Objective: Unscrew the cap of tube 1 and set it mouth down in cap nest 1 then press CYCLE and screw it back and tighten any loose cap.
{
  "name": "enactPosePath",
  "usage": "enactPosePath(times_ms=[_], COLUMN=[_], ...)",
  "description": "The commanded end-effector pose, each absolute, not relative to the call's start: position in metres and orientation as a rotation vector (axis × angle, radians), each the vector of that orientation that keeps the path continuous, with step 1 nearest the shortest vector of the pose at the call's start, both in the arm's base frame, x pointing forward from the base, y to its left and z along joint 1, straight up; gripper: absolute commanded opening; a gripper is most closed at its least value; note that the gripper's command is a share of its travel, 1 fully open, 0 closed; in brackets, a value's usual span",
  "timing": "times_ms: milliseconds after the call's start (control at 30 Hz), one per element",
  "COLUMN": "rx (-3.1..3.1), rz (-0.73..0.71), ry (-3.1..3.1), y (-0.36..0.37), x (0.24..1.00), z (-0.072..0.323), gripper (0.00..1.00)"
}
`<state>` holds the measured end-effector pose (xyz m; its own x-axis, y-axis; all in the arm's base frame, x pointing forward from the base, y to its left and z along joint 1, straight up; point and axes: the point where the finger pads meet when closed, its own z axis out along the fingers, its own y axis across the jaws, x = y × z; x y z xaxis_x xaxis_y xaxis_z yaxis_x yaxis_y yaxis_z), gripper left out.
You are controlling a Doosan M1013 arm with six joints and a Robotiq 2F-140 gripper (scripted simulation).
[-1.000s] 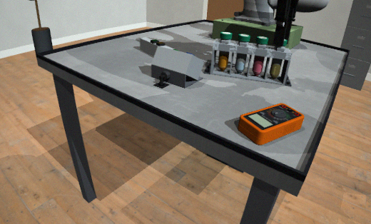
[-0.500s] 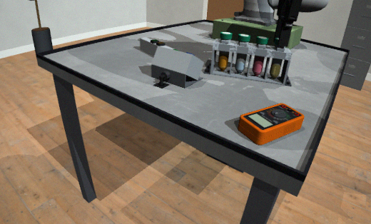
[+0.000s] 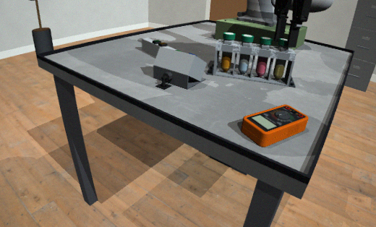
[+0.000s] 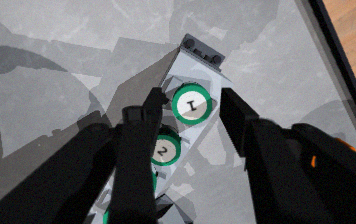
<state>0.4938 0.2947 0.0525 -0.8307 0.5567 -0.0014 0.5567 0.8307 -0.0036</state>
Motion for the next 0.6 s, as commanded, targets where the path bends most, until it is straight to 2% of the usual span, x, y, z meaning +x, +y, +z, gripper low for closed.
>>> enactPosePath(times_ms=[0, 233, 367, 567], rx=[0.914, 0.914, 1.371, 1.717], rz=[-0.005, -0.004, -0.004, -0.004], ry=[3.005, 3.005, 2.826, 2.63], y=[0.295, 0.295, 0.2949, 0.2949], x=[0.4941, 0.4941, 0.4942, 0.4942], z=[0.0531, 0.0531, 0.0531, 0.0531], gripper=[0.41, 0.41, 0.41, 0.41])
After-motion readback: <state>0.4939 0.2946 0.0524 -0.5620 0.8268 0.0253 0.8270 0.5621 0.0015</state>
